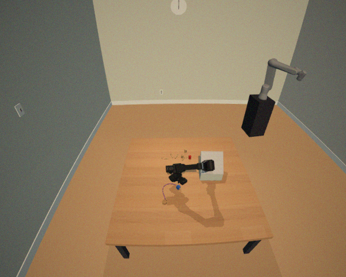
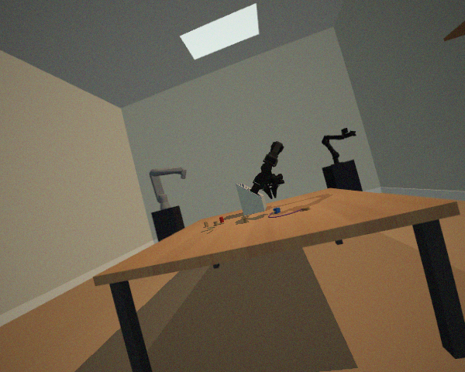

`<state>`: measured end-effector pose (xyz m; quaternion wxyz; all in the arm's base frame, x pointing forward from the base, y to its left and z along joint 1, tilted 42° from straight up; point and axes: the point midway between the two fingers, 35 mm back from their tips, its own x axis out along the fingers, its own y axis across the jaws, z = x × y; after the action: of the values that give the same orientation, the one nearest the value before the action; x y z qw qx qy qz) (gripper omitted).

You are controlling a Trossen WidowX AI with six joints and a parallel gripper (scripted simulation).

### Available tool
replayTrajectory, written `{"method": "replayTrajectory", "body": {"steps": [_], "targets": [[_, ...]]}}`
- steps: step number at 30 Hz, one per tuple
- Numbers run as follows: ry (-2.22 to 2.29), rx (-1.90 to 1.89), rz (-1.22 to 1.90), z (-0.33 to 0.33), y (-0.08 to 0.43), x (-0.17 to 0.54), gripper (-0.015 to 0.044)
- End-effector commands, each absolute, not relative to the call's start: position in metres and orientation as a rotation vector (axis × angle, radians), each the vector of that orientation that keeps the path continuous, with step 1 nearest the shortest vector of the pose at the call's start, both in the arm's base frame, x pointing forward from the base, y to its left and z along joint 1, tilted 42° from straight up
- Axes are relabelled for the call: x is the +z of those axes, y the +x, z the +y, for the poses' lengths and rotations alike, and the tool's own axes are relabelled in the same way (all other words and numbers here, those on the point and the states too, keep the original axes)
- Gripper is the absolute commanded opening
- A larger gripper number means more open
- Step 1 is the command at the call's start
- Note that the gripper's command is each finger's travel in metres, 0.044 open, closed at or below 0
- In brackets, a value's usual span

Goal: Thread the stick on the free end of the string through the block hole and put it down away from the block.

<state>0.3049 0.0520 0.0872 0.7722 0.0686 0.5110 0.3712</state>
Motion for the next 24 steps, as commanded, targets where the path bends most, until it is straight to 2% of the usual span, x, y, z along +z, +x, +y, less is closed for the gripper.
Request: {"method": "replayTrajectory", "body": {"steps": [1,13,24], "targets": [[0.818,0.323,1.394,0.0655,0.2891,0.094,0.0124],[1.387,-0.189,1.526,0.0734,0.2816,0.0993,0.0124],[1.418,-0.22,1.529,0.0737,0.2812,0.0995,0.0124]]}}
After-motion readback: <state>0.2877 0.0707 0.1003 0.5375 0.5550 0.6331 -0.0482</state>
